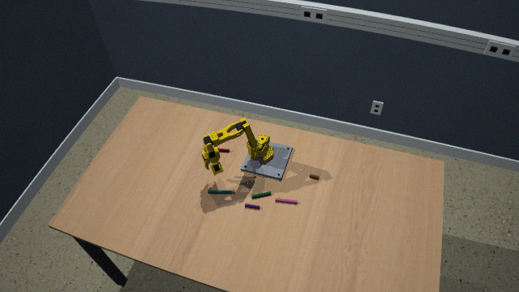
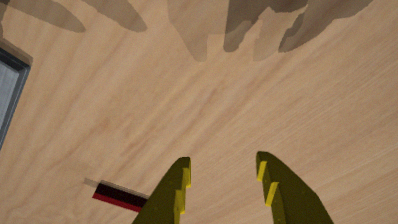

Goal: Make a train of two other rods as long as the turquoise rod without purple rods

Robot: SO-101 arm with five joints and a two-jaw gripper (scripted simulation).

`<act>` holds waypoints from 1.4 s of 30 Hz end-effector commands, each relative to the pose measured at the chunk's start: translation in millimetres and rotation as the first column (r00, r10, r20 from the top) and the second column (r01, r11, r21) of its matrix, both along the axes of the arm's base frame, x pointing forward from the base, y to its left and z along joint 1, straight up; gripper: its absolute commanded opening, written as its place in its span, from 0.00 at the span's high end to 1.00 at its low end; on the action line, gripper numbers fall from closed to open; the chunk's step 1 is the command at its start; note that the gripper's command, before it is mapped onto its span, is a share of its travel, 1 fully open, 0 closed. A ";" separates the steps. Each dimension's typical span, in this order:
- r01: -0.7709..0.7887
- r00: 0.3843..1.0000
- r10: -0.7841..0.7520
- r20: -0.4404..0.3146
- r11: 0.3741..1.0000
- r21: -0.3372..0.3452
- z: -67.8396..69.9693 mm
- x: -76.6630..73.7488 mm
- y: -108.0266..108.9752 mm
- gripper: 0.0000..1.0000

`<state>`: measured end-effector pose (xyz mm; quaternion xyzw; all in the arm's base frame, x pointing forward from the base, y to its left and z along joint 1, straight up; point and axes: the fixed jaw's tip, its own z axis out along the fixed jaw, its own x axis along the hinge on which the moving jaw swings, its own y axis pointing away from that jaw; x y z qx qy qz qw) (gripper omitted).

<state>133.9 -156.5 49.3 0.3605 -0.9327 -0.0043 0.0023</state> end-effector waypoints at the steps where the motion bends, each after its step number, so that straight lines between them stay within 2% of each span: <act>1: -0.082 0.997 0.082 -0.008 0.997 0.009 -1.1 26.3 18.6 0.82; 4: -0.155 0.988 0.155 -0.009 0.988 0.008 -1.4 44.2 37.4 0.82; 6: -0.155 0.988 0.155 -0.009 0.988 0.008 -1.4 44.2 37.4 0.82; 7: -0.180 0.984 0.180 -0.009 0.984 0.008 -1.5 49.8 44.4 0.82; 14: -0.355 0.935 0.355 -0.012 0.935 0.007 -2.7 81.3 102.3 0.82; 20: -0.495 0.869 0.495 -0.014 0.869 0.006 -4.0 93.5 158.6 0.82; 21: -0.517 0.856 0.517 -0.014 0.856 0.005 -4.2 94.1 167.9 0.82; 23: -0.517 0.856 0.517 -0.014 0.856 0.005 -4.2 94.1 167.9 0.82; 28: -0.614 0.789 0.614 -0.015 0.790 0.004 -5.5 91.4 212.5 0.82; 35: -0.716 0.698 0.716 -0.017 0.698 0.002 -7.1 77.1 263.7 0.82; 38: -0.748 0.663 0.748 -0.017 0.663 0.002 -7.7 69.4 280.5 0.82; 40: -0.748 0.663 0.748 -0.017 0.663 0.002 -7.7 69.4 280.5 0.82; 42: -0.766 0.643 0.766 -0.018 0.643 0.001 -8.1 64.4 289.9 0.81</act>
